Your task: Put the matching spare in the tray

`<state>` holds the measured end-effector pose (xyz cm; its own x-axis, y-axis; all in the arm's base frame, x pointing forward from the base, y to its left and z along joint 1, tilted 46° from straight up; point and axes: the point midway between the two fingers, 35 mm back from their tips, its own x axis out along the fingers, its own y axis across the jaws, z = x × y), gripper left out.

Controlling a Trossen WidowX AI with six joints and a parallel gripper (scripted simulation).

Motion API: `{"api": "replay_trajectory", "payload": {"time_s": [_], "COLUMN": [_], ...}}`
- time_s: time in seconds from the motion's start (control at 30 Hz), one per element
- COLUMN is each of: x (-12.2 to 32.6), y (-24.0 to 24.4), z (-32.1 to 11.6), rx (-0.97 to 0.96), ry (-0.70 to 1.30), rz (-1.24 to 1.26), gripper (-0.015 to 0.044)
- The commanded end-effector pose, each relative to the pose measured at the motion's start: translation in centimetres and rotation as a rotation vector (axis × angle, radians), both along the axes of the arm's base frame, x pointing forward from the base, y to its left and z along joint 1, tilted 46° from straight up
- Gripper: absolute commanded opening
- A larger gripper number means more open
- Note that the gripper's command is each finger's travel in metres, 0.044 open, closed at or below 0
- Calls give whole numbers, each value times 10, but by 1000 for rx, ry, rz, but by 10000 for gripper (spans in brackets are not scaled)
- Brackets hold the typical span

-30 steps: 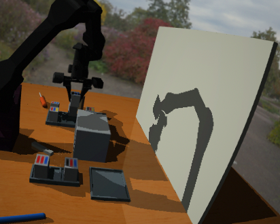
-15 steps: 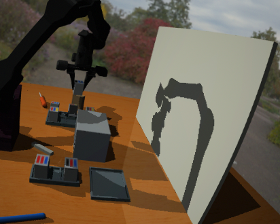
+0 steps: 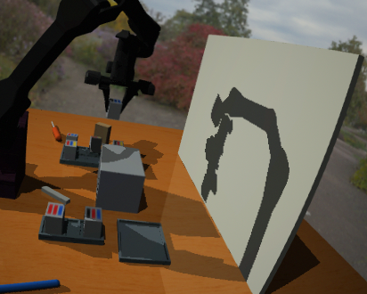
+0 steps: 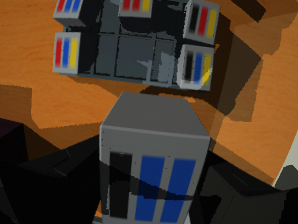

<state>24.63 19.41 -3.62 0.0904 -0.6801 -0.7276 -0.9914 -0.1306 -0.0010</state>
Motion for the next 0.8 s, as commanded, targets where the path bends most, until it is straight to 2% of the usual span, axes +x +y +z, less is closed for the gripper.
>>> {"api": "replay_trajectory", "payload": {"time_s": [0.0,0.4,0.77], "x": [21,72,95], "y": [-13,-71,-141], "z": [24,93,160], "rx": [20,38,17], "ry": [-17,-8,-8], "rz": [-11,17,33], "gripper": [0,0,0]}}
